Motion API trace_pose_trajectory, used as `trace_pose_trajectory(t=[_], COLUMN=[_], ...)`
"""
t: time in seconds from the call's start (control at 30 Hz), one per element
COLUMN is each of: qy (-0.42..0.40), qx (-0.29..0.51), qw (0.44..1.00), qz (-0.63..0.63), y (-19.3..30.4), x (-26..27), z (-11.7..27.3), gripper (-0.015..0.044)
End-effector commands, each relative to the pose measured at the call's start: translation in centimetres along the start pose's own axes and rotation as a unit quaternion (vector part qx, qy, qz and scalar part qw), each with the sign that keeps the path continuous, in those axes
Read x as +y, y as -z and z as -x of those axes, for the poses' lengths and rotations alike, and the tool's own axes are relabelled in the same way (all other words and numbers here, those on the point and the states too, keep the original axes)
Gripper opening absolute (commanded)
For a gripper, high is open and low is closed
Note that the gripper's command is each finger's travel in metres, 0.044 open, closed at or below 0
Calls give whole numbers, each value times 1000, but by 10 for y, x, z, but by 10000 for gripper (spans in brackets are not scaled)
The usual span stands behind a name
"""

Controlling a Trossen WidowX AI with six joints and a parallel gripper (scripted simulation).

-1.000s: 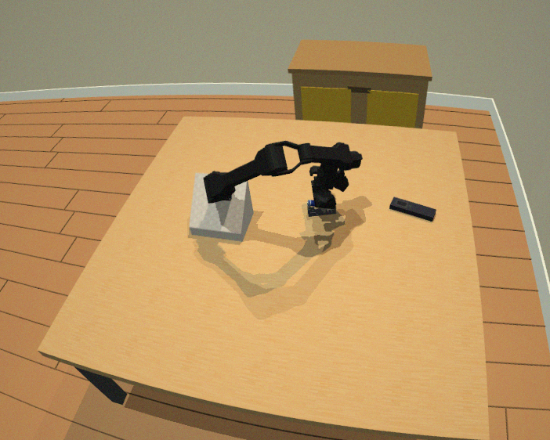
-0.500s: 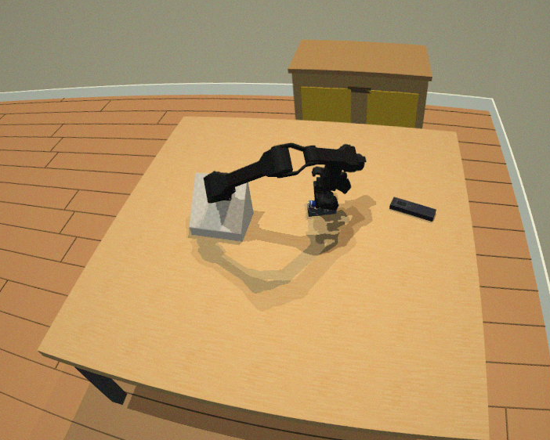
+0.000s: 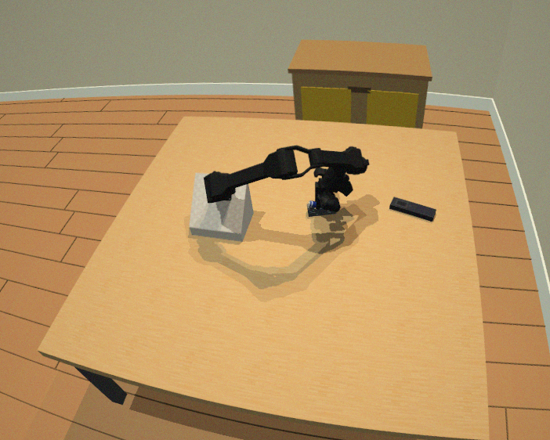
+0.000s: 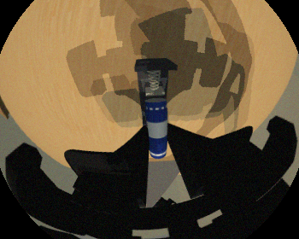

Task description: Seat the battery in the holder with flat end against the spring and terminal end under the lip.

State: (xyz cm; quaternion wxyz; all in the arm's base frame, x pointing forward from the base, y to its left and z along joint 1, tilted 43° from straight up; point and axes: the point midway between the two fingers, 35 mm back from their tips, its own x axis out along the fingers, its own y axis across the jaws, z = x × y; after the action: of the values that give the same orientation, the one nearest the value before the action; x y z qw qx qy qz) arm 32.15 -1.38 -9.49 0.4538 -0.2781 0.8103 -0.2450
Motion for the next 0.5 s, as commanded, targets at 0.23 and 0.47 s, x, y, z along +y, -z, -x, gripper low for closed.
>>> trace_pose_trajectory(t=[0.23,0.47], qy=[-2,-1], qx=[27,45], qw=[1000,999], qz=[-4,-4], y=[-3,-4], x=[0,0], z=[-1,-3], gripper=[63,63])
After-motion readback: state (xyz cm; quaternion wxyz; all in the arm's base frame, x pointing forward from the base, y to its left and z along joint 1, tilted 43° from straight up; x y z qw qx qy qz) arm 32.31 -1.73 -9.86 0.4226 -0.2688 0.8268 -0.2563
